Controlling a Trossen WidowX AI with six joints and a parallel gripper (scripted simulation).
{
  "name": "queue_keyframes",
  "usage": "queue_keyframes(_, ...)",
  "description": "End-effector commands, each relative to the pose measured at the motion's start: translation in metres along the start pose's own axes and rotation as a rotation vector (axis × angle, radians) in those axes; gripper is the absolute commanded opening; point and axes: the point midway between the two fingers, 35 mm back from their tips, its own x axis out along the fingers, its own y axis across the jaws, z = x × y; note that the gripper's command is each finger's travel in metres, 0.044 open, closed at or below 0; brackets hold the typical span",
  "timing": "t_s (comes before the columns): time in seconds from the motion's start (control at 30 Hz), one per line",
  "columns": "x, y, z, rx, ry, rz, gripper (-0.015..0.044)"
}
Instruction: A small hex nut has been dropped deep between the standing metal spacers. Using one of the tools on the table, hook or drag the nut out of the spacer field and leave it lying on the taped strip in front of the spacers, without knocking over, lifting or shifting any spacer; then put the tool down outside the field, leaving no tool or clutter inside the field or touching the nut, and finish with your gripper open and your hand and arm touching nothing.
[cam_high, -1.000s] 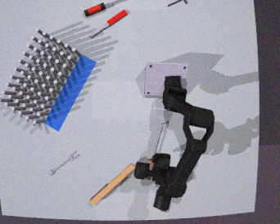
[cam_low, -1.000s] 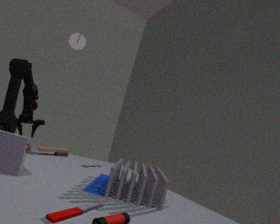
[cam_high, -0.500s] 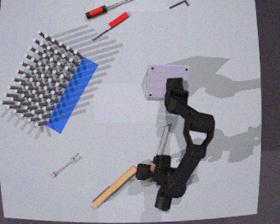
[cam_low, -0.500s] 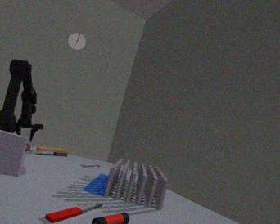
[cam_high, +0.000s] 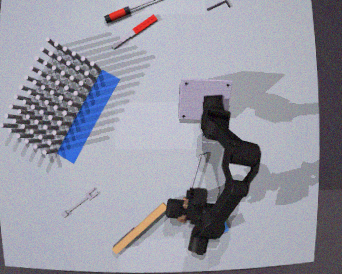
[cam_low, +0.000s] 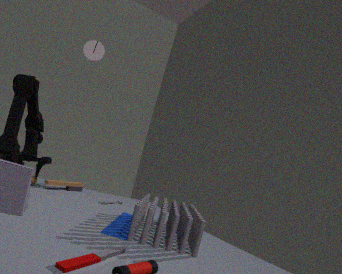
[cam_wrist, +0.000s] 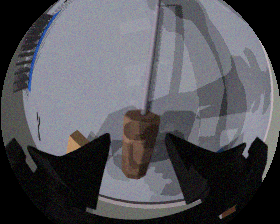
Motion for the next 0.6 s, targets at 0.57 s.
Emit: queue_keyframes(0.57, 0.0184, -0.0032, 0.0051, 0.0, -0.01, -0.001, 0.0161)
